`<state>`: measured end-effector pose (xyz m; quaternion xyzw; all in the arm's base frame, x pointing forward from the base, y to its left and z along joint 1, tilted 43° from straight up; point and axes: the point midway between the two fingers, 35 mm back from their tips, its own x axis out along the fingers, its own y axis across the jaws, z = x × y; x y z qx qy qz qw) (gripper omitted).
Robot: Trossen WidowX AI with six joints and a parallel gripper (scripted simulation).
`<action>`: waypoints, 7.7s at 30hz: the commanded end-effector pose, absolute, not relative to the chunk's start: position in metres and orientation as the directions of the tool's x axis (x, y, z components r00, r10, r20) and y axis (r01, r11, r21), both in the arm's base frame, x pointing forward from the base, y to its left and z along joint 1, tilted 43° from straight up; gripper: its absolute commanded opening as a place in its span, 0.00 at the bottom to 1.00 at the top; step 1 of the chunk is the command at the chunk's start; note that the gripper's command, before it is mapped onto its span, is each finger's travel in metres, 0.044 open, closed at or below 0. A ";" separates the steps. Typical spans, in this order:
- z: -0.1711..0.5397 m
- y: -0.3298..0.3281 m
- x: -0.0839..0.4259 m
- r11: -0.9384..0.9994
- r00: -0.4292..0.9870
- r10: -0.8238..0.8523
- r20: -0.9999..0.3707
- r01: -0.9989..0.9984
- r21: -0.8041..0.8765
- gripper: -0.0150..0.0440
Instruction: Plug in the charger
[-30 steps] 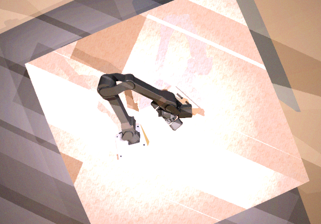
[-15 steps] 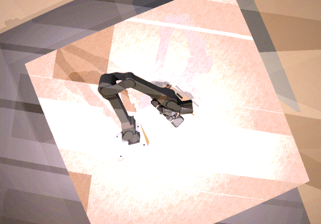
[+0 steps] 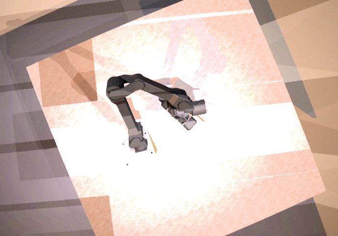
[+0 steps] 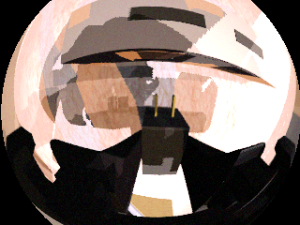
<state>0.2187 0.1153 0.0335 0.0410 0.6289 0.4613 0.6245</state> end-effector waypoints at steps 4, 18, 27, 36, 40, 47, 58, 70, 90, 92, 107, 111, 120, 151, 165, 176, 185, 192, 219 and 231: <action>0.037 0.122 0.228 0.563 -0.213 0.631 -0.746 -0.537 0.629 0.25; 0.038 0.125 0.232 0.558 -0.213 0.631 -0.746 -0.543 0.627 0.25; 0.038 0.126 0.233 0.558 -0.213 0.631 -0.746 -0.544 0.627 0.25; 0.039 0.127 0.234 0.558 -0.213 0.631 -0.746 -0.544 0.627 0.25; 0.039 0.127 0.234 0.558 -0.213 0.631 -0.746 -0.544 0.627 0.25; 0.039 0.127 0.235 0.558 -0.213 0.631 -0.746 -0.544 0.627 0.25; 0.040 0.128 0.237 0.558 -0.213 0.631 -0.746 -0.544 0.627 0.25; 0.041 0.130 0.239 0.558 -0.213 0.631 -0.746 -0.544 0.627 0.25; 0.042 0.132 0.242 0.558 -0.212 0.631 -0.746 -0.544 0.627 0.25; 0.042 0.132 0.242 0.558 -0.212 0.631 -0.746 -0.544 0.627 0.25; 0.043 0.134 0.246 0.558 -0.212 0.632 -0.746 -0.544 0.627 0.25; 0.043 0.135 0.247 0.558 -0.212 0.632 -0.746 -0.544 0.627 0.25; 0.044 0.136 0.249 0.558 -0.212 0.632 -0.746 -0.544 0.627 0.25; 0.047 0.141 0.256 0.557 -0.212 0.632 -0.746 -0.544 0.627 0.25; 0.048 0.144 0.261 0.557 -0.211 0.632 -0.746 -0.545 0.627 0.25; 0.049 0.147 0.264 0.557 -0.211 0.632 -0.746 -0.545 0.627 0.25; 0.049 0.147 0.265 0.557 -0.211 0.632 -0.746 -0.545 0.627 0.25; 0.049 0.146 0.264 0.557 -0.211 0.632 -0.746 -0.545 0.627 0.25; 0.050 0.144 0.262 0.557 -0.211 0.632 -0.746 -0.545 0.627 0.25; 0.051 0.143 0.262 0.557 -0.211 0.632 -0.746 -0.545 0.627 0.25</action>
